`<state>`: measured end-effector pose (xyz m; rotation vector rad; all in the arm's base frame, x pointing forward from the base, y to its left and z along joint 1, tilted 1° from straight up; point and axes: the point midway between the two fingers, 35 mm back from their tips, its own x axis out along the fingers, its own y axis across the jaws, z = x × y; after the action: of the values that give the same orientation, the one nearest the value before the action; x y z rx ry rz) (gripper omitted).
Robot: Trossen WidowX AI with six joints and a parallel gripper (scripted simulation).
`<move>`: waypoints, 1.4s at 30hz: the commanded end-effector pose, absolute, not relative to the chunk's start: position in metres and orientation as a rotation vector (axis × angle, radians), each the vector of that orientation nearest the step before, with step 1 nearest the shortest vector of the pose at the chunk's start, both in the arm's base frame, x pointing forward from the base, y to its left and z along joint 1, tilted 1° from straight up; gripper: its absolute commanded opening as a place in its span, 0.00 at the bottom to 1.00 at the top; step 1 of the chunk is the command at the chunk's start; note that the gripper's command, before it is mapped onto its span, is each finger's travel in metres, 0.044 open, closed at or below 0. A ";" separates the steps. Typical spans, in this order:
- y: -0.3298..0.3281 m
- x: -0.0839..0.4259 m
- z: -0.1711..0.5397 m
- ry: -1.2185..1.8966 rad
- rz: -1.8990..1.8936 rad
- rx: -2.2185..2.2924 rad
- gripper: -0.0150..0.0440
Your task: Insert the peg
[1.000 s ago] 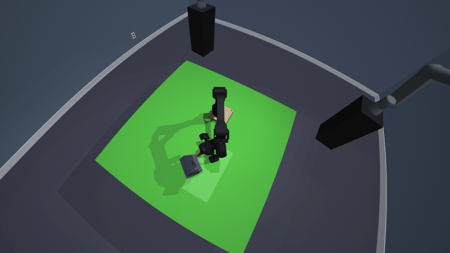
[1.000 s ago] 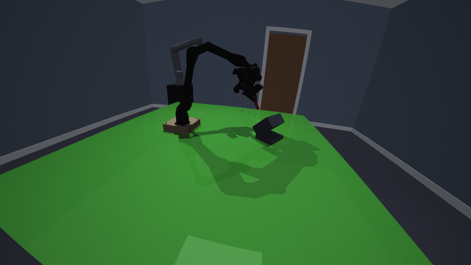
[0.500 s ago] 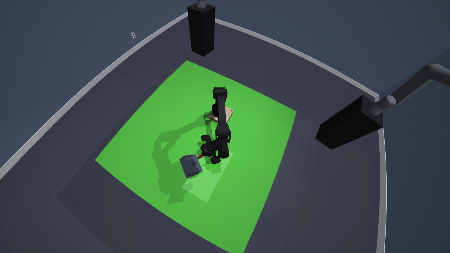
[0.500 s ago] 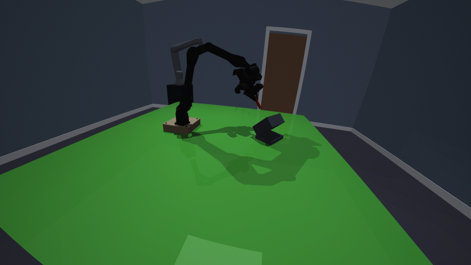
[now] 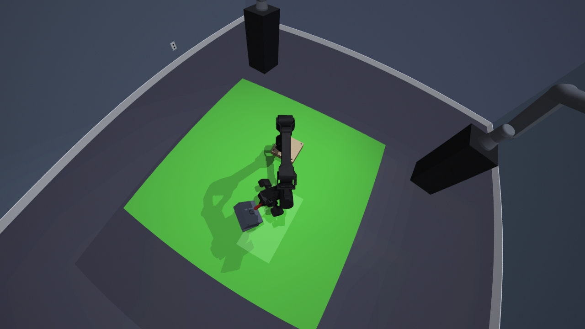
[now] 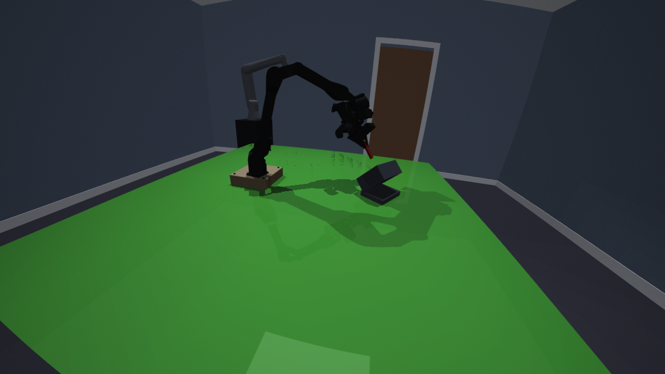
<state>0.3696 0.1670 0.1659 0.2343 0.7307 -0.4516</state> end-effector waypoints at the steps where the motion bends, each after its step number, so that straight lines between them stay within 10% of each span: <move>1: 0.165 0.374 0.154 0.738 -0.453 0.222 0.25; 42: 0.158 0.389 0.136 0.709 -0.454 0.217 0.25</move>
<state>0.3891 0.1589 0.1436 0.2279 0.6976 -0.4524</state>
